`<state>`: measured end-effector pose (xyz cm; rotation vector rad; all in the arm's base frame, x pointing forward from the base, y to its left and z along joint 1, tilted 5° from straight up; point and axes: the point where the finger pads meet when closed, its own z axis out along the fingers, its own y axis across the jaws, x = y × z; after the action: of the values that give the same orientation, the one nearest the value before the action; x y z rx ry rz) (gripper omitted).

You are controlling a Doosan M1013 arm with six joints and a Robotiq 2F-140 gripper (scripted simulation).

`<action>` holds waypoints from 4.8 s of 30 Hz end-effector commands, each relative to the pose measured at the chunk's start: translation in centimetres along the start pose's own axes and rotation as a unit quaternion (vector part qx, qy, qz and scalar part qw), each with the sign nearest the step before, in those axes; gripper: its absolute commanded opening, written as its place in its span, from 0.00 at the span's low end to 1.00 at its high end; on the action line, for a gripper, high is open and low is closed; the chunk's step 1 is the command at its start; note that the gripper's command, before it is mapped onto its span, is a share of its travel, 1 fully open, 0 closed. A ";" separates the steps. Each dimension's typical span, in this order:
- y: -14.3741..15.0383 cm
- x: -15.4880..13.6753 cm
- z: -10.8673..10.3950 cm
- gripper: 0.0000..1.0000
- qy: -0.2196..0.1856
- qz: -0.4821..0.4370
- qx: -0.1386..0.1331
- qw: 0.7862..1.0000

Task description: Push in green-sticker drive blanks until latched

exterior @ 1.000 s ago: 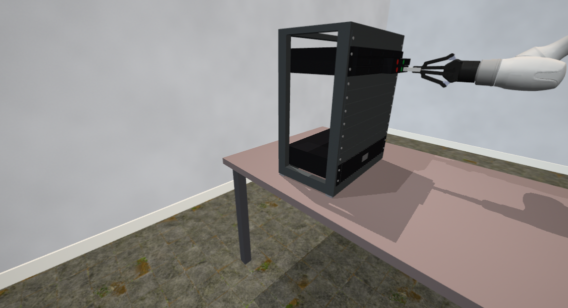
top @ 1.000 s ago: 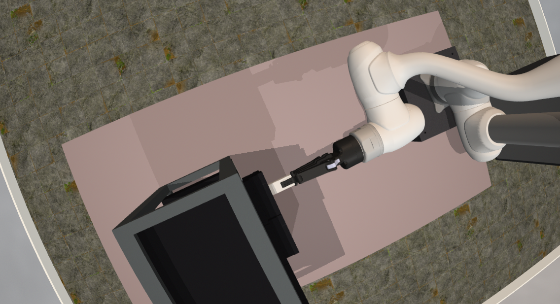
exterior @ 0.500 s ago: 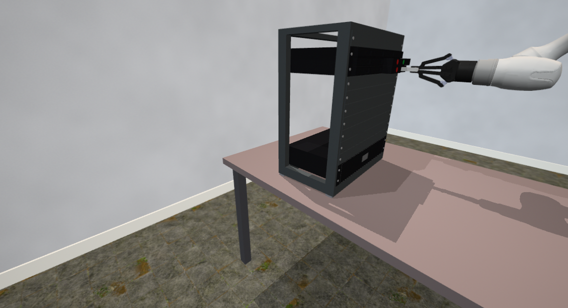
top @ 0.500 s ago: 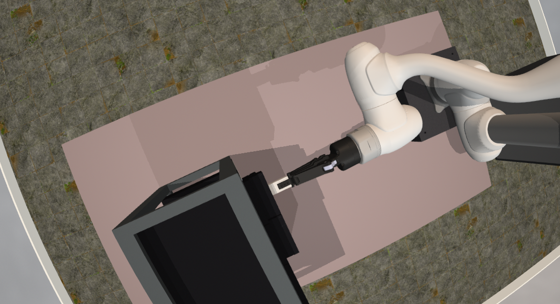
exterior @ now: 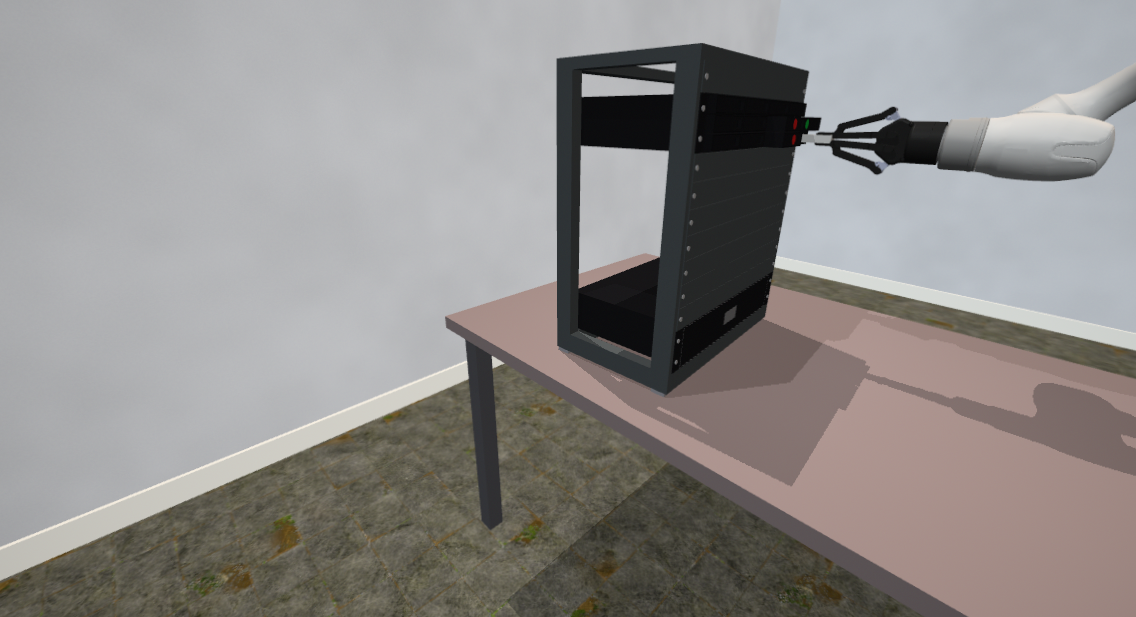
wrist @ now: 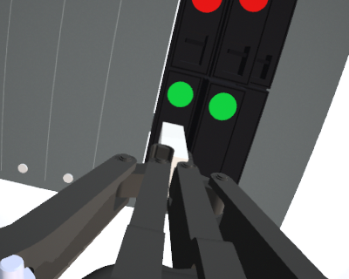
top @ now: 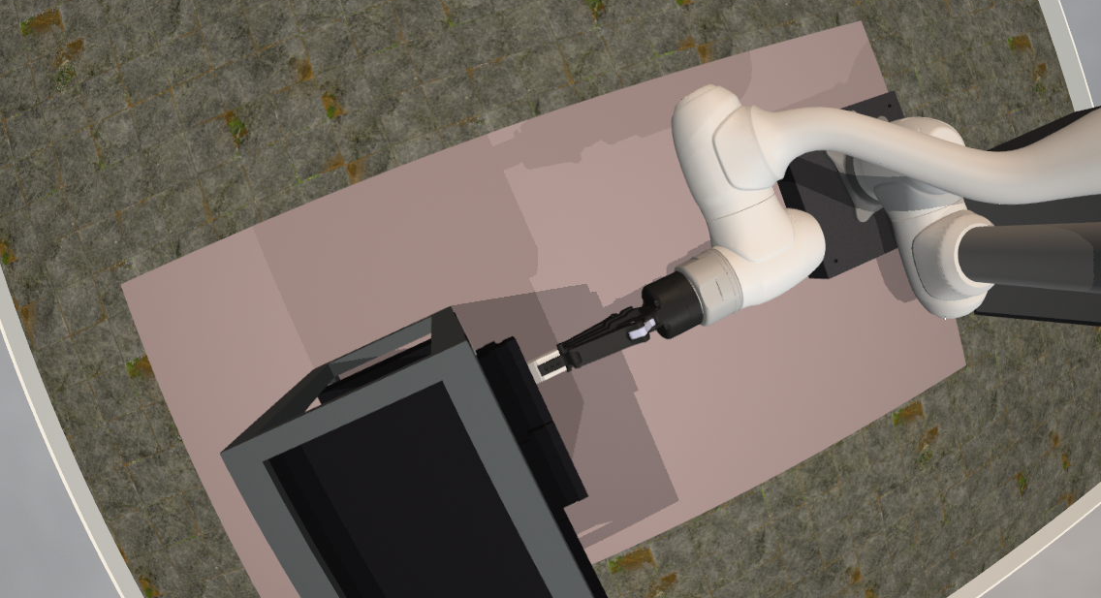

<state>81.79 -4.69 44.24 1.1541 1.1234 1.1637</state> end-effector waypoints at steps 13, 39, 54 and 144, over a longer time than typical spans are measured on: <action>0.0 0.0 0.3 0.00 0.000 0.000 0.000 1.000; 0.0 0.0 0.6 0.00 0.000 0.000 0.000 1.000; 0.0 0.0 0.9 0.00 0.000 0.000 0.000 1.000; 0.0 0.0 -6.9 0.00 0.000 0.000 0.000 1.000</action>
<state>75.17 -4.24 43.72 1.1541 1.1233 1.1637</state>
